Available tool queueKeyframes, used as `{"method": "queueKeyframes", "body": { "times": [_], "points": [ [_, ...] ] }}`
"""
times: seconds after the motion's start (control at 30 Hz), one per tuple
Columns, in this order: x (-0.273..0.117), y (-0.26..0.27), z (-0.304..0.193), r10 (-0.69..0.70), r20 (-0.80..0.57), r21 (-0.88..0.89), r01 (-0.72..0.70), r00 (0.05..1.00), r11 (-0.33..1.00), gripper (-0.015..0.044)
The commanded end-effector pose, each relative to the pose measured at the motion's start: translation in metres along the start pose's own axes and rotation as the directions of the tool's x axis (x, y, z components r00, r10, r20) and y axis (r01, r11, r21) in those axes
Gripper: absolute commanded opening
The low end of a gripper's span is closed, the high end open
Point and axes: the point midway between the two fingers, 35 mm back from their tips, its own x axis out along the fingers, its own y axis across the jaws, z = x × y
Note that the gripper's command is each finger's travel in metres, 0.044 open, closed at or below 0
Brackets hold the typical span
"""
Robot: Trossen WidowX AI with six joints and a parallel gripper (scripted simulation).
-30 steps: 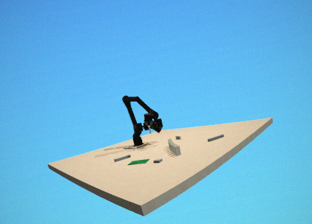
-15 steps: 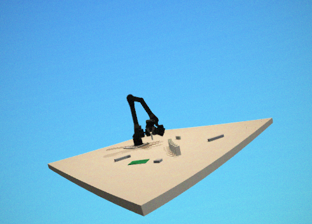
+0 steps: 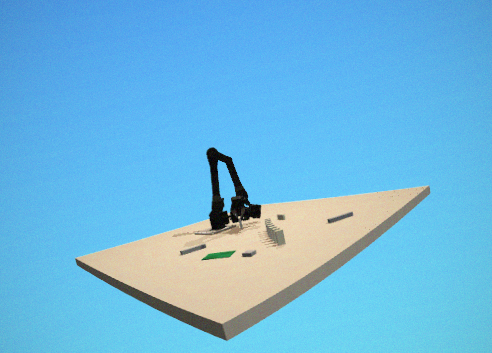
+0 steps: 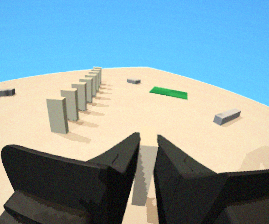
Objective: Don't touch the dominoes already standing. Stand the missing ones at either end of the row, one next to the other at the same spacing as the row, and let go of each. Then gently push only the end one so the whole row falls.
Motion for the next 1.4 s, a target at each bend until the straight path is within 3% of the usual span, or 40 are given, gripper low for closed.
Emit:
{"method": "queueKeyframes", "body": {
  "times": [0.0, 0.5, 1.03, 1.37],
  "points": [
    [0.002, -0.002, -0.007, 0.000, 0.006, -0.009, 0.000, 1.000, 1.000, 0.0029],
    [0.004, -0.004, -0.013, -0.002, 0.008, -0.009, 0.002, 1.000, 1.000, 0.0029],
    [0.003, -0.004, -0.012, -0.002, 0.008, -0.009, 0.002, 1.000, 1.000, 0.0440],
    [-0.001, -0.003, 0.037, -0.003, 0.005, -0.003, 0.003, 1.000, 1.000, 0.0440]
  ]
}}
